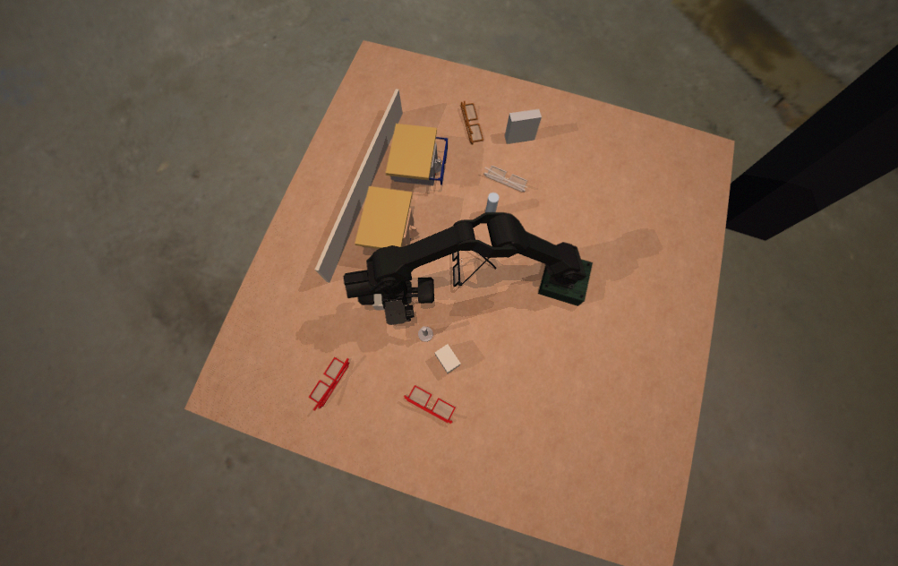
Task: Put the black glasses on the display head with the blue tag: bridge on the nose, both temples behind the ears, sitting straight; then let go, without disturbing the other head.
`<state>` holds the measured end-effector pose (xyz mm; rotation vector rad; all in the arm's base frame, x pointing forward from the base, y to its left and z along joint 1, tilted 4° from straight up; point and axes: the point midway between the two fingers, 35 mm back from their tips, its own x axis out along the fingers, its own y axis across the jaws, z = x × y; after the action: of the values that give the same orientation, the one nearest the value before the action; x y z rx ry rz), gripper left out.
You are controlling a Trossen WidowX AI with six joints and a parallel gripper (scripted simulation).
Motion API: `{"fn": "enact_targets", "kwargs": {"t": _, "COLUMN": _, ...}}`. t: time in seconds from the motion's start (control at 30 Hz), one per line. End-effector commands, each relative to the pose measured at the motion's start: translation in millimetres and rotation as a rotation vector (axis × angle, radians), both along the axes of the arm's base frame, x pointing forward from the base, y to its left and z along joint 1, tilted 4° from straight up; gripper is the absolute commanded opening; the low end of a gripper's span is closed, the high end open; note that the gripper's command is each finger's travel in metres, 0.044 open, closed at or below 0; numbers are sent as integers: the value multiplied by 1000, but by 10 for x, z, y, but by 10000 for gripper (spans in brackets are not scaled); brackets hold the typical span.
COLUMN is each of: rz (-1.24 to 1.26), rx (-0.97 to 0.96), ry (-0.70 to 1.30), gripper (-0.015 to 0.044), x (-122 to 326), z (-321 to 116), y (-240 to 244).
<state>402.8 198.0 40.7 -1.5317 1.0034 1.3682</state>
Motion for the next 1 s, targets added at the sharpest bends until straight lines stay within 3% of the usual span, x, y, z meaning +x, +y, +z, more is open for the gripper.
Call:
{"fn": "enact_targets", "kwargs": {"t": 0.0, "rz": 5, "rx": -6, "ry": 2, "gripper": 0, "x": 15, "z": -16, "y": -2}}
{"fn": "enact_targets", "kwargs": {"t": 0.97, "rz": 5, "rx": -5, "ry": 1, "gripper": 0, "x": 109, "z": -9, "y": 30}}
